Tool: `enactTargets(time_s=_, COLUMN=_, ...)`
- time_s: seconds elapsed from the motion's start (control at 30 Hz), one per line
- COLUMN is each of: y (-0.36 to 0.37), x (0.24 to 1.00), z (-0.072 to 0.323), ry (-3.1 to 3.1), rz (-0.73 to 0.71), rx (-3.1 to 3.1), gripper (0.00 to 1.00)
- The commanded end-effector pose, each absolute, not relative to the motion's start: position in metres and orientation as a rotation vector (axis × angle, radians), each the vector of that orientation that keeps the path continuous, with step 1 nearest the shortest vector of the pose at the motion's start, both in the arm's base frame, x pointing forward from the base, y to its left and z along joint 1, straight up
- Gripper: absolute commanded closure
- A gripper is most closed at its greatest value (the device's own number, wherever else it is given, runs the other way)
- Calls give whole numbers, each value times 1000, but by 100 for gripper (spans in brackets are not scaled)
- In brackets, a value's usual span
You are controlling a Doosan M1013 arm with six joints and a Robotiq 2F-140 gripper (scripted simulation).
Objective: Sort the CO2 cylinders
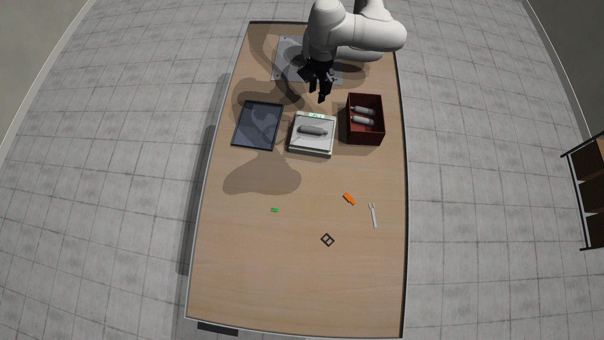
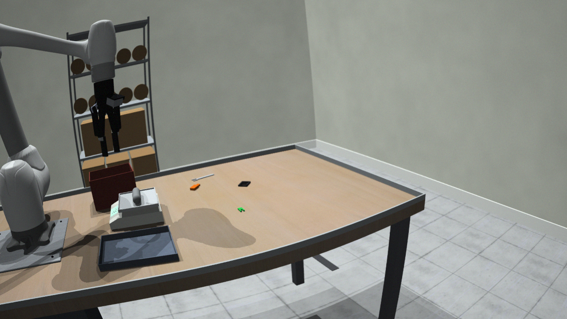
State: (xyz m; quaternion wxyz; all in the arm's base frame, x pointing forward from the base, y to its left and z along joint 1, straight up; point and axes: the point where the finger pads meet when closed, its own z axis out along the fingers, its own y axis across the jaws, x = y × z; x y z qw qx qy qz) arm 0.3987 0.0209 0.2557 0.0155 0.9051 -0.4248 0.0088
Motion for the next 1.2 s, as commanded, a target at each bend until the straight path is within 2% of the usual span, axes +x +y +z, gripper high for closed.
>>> enactTargets(time_s=0.0, y=22, x=382, z=270, ry=-923, rz=13, rx=2988, gripper=59)
enactTargets(time_s=0.37, y=23, x=366, z=279, ry=-100, rz=-3, rx=3145, gripper=59)
enactTargets(time_s=1.17, y=23, x=366, z=279, ry=-100, rz=-3, rx=3145, gripper=59)
